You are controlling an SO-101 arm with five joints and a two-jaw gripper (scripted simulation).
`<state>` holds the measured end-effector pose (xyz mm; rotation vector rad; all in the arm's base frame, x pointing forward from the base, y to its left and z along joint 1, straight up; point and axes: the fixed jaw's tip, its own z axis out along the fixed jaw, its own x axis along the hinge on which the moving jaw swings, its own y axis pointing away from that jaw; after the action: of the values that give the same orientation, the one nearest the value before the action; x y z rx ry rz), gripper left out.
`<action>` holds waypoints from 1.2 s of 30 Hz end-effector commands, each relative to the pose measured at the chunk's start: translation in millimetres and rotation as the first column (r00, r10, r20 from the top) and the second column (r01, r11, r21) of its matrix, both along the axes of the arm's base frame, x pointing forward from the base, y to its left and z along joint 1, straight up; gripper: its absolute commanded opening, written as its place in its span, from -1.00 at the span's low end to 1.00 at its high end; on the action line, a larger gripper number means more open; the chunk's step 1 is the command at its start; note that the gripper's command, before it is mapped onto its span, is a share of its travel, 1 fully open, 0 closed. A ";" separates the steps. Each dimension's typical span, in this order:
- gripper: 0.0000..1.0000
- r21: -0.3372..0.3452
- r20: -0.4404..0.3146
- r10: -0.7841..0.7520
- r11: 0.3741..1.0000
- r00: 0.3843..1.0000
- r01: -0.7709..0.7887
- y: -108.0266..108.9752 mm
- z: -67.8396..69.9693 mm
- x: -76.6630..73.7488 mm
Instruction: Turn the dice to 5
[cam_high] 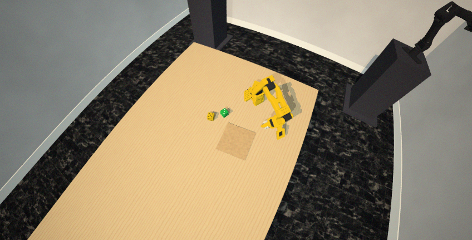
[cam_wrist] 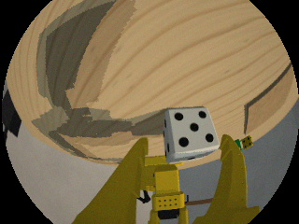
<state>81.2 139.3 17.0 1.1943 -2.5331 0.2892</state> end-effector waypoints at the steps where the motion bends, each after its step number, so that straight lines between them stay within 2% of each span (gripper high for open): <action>1: -0.30 0.028 0.020 0.001 1.000 1.000 -0.001 5.5 1.3 1.9; 18: -0.32 0.027 0.018 0.000 1.000 1.000 -0.001 5.0 0.7 2.4; 36: -0.53 0.031 0.006 -0.004 1.000 1.000 0.004 1.2 0.7 7.3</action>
<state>84.1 137.7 15.5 1.1872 -2.5327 0.2810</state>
